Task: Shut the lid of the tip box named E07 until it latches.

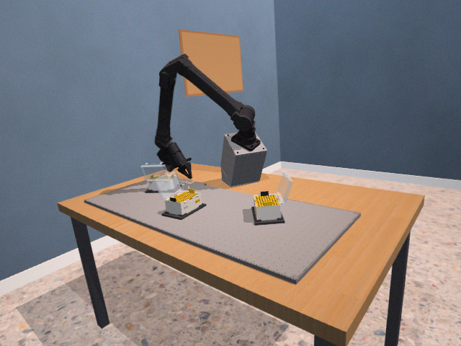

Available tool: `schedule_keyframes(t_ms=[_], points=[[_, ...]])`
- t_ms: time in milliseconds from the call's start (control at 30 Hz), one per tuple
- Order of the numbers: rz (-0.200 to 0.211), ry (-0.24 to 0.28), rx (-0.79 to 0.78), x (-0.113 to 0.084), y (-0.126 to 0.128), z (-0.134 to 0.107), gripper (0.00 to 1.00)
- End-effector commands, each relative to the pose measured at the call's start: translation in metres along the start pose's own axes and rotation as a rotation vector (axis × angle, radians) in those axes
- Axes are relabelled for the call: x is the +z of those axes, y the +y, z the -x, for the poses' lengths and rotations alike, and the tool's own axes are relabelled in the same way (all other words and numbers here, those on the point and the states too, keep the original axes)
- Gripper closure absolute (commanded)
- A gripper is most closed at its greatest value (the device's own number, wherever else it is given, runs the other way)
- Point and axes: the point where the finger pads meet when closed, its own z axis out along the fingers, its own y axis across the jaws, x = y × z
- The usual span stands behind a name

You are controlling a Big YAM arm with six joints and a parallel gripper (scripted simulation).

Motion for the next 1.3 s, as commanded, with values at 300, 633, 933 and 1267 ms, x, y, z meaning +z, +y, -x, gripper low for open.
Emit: schedule_keyframes(t_ms=[300, 633, 933, 1267], points=[[0.001, -0.015, -0.004, -0.005, 0.002, 0.006, 1.0], [0.01, -0.015, -0.003, -0.037, 0.0, -0.017, 1.0], [0.01, -0.015, -0.003, -0.075, -0.001, -0.04, 1.0], [0.008, -0.021, -0.005, -0.112, -0.001, -0.059, 1.0]])
